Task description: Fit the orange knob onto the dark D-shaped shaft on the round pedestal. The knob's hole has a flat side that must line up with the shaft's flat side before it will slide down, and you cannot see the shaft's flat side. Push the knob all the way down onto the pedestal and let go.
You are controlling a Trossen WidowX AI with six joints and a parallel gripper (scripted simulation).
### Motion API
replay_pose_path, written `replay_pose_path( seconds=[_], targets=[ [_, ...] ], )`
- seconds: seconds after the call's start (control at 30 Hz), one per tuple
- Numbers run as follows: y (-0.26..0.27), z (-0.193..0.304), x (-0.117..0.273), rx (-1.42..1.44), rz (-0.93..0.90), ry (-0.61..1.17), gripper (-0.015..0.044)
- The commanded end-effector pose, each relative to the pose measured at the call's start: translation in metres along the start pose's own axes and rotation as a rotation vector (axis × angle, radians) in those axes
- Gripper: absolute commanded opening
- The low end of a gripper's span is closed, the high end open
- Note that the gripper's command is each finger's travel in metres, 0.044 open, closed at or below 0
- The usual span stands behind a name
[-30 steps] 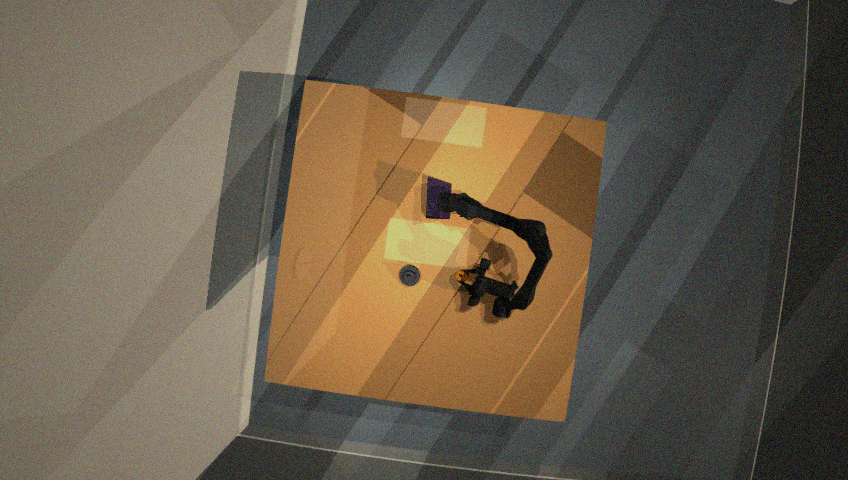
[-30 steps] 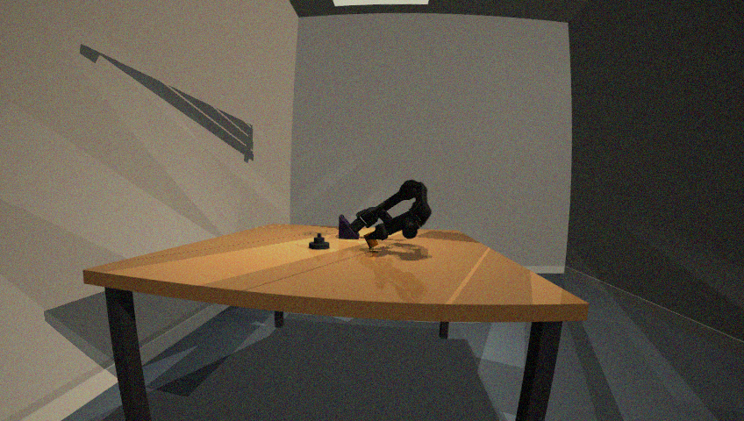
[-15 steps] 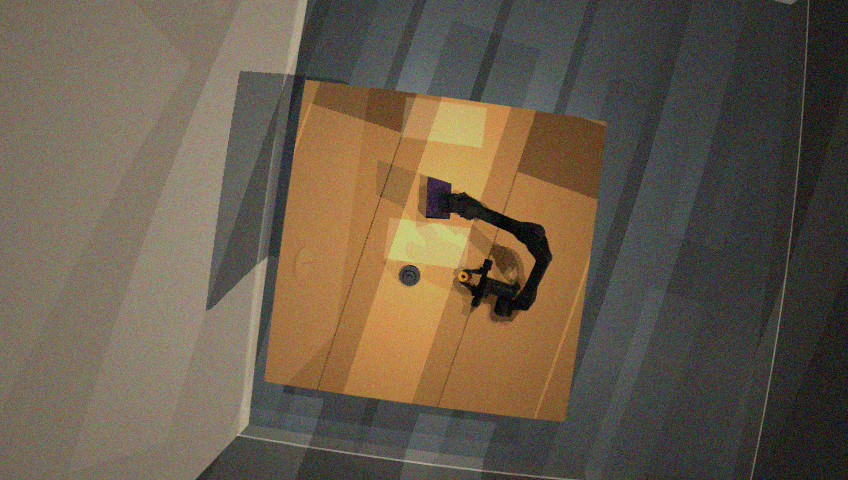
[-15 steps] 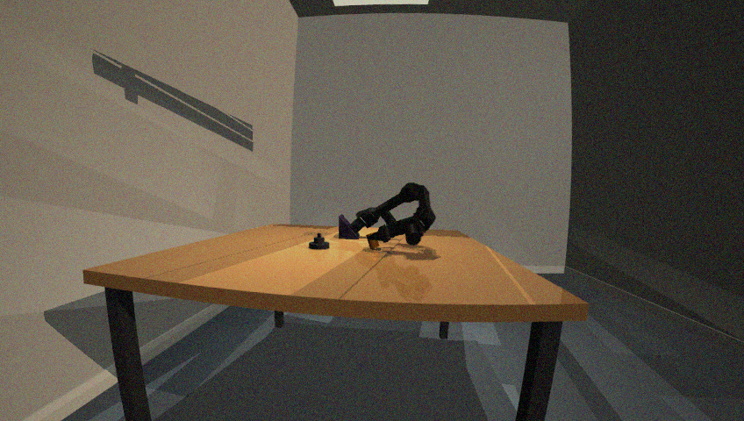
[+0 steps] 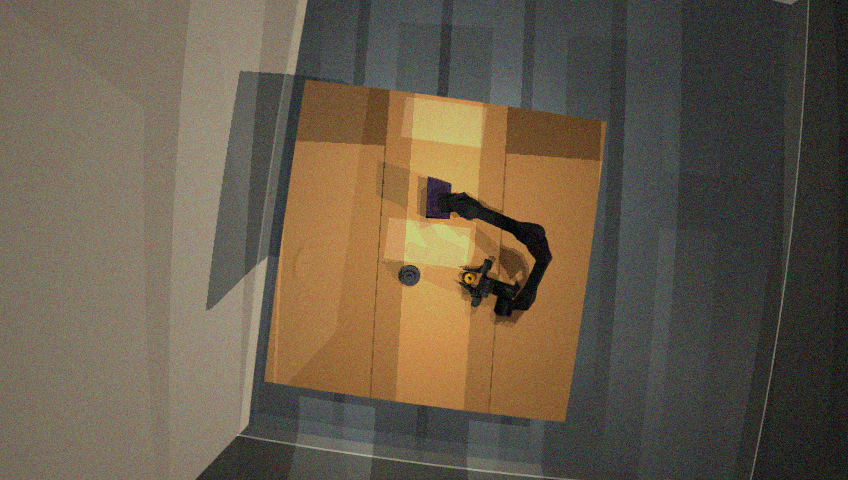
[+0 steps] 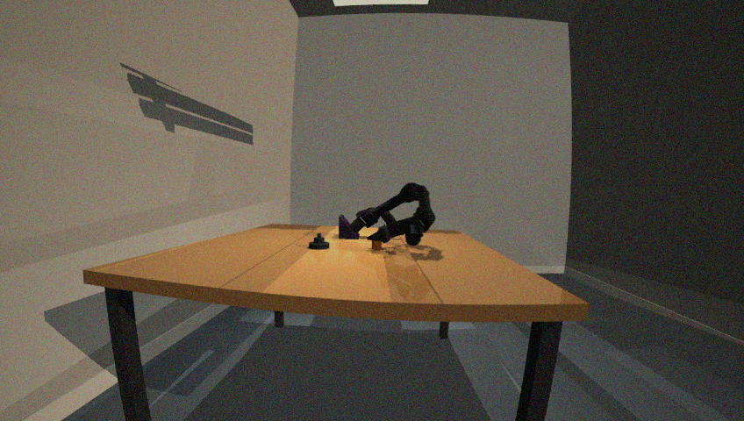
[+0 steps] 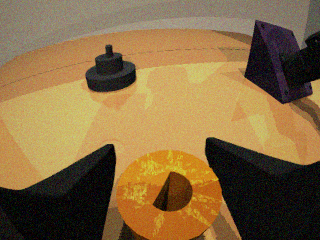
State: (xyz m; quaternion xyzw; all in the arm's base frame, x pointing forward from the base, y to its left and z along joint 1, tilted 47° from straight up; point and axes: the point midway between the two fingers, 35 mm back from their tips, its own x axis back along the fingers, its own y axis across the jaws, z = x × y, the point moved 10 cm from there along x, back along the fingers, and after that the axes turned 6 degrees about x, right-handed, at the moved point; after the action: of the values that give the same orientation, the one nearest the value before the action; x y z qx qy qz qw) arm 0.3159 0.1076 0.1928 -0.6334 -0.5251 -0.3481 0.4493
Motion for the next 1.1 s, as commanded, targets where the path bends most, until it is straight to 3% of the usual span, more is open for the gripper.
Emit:
replay_pose_path(
  seconds=[0.0,0.27,0.5,0.77,0.93,1.07],
  targets=[
    [0.000,0.000,0.000,-0.002,0.000,-0.005,0.0260],
    [0.000,0.000,0.000,-0.002,0.000,-0.005,0.0260],
    [0.000,0.000,0.000,-0.002,0.000,-0.005,0.0440],
    [0.000,-0.003,0.001,-0.001,-0.003,-0.004,0.0440],
    [-0.015,-0.071,0.027,0.019,-0.055,-0.008,0.0440],
    [-0.016,-0.074,0.028,0.020,-0.057,-0.009,0.0440]
  ],
)
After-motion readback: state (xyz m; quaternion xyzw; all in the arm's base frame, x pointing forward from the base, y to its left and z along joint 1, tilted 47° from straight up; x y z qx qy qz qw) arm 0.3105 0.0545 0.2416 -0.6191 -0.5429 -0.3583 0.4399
